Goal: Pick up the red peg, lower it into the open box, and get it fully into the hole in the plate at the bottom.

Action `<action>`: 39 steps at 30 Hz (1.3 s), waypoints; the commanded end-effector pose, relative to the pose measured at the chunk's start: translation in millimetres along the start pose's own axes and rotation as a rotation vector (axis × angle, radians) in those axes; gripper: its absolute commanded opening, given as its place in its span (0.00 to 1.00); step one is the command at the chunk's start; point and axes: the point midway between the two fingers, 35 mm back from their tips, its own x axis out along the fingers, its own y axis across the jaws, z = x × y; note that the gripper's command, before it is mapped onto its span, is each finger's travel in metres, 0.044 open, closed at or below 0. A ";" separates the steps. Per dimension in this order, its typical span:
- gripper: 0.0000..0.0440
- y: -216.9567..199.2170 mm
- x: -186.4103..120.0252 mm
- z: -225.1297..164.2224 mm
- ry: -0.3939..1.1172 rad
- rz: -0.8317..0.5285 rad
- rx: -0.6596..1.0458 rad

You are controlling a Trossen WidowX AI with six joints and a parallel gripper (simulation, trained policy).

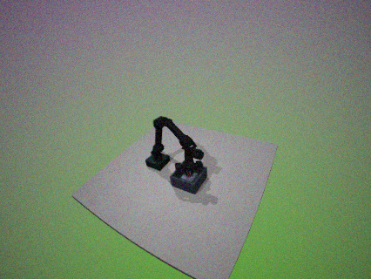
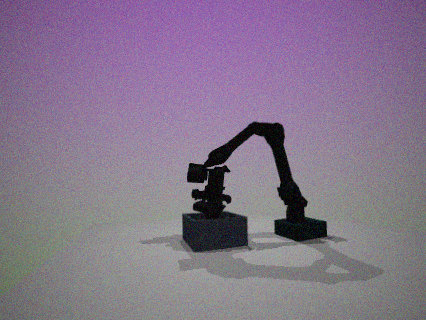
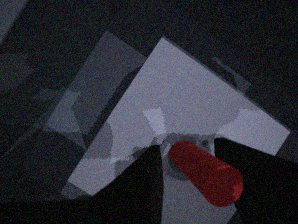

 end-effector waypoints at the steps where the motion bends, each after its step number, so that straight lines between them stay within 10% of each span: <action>1: 0.36 0.2 4.8 7.7 0.011 0.005 -0.024; 12: 0.99 21.8 -8.9 34.7 0.052 0.071 -0.026; 39: 1.00 73.6 -43.4 69.3 0.043 0.236 -0.062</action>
